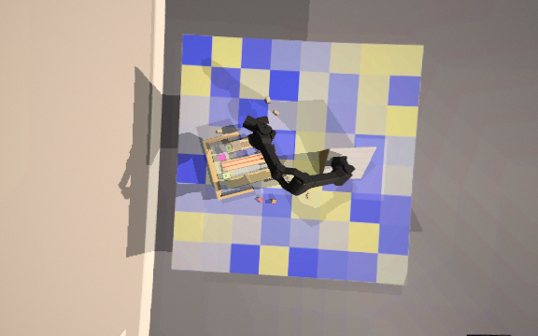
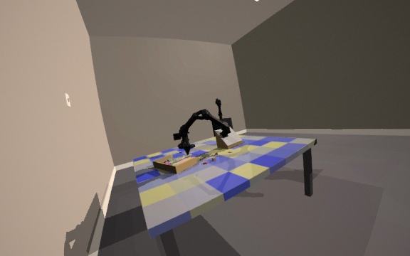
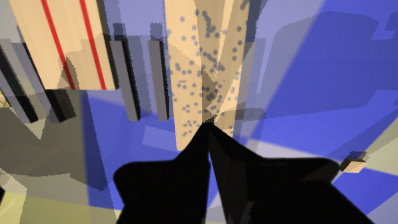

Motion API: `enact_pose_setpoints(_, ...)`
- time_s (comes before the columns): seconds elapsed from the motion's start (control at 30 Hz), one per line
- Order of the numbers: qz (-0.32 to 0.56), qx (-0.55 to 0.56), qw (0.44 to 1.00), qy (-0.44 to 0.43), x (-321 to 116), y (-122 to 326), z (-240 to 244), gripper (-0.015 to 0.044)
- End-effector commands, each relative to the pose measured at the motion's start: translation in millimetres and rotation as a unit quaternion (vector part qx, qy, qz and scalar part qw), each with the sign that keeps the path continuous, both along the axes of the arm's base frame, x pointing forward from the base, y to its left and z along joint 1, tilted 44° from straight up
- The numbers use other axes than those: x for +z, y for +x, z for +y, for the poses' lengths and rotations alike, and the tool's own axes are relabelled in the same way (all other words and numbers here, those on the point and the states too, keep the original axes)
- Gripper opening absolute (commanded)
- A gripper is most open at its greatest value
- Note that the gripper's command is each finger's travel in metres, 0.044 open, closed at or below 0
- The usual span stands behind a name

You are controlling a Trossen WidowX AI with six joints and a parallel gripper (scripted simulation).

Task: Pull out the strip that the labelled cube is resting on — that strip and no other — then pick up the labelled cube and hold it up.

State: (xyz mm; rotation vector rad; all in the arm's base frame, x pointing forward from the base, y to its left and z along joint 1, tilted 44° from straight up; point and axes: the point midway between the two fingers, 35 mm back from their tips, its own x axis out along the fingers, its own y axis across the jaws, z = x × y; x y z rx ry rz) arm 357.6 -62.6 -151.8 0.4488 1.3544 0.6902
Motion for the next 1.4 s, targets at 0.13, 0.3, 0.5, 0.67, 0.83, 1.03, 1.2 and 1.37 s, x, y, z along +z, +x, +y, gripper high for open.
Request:
enact_pose_setpoints(0.13, 0.014, 0.005, 1.0, 0.0, -8.6, -20.9, 2.4, 0.0)
enact_pose_setpoints(0.3, 0.014, 0.005, 1.0, 0.0, -9.9, -27.6, 1.4, 0.0)
enact_pose_setpoints(0.5, 0.014, 0.005, 1.0, 0.0, -11.5, -36.0, 0.3, 0.0)
enact_pose_setpoints(0.67, 0.014, 0.005, 1.0, 0.0, -12.7, -42.5, -0.6, 0.0)
enact_pose_setpoints(0.83, 0.015, 0.005, 1.0, 0.0, -13.9, -48.9, -1.5, 0.0)
enact_pose_setpoints(1.03, 0.015, 0.005, 1.0, -0.001, -15.3, -56.6, -2.6, 0.0)
enact_pose_setpoints(1.2, 0.015, 0.005, 1.0, -0.001, -16.5, -63.1, -3.5, 0.0)
enact_pose_setpoints(1.37, 0.015, 0.005, 1.0, -0.001, -17.7, -69.6, -4.4, 0.0)
